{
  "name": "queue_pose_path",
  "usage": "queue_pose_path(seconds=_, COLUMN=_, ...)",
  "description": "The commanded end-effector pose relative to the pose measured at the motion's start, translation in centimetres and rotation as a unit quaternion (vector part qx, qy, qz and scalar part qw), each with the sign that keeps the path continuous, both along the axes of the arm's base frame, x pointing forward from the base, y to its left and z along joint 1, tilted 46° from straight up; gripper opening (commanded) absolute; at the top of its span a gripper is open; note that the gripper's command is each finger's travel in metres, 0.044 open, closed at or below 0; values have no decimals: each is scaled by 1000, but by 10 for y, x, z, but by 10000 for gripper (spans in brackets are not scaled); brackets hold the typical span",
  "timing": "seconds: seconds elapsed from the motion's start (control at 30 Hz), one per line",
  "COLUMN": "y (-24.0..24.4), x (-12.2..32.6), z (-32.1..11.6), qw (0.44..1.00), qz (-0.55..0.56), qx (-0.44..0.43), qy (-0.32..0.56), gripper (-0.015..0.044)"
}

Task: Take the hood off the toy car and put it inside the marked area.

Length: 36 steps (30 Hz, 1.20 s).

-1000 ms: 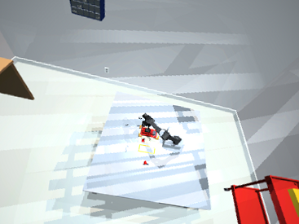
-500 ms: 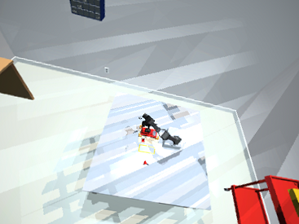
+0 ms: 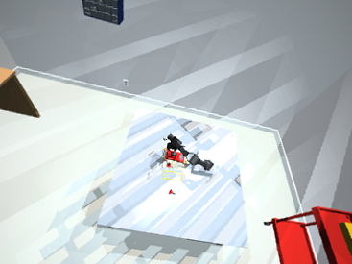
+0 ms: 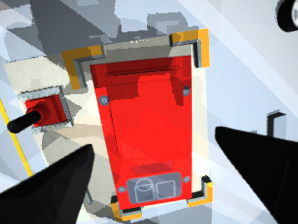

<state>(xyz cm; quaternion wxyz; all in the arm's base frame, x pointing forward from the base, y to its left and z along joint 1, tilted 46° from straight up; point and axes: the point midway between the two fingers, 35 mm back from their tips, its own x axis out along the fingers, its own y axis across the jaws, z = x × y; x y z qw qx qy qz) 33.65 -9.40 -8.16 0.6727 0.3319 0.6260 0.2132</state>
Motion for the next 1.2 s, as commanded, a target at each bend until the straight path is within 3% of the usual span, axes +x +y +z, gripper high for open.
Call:
queue_pose_path(seconds=0.0, y=4, x=0, z=-3, qw=1000, qz=-1, qx=3, qy=2, gripper=440)
queue_pose_path(seconds=1.17, y=19, x=2, z=-18, qw=1000, qz=-1, qx=3, qy=2, gripper=440)
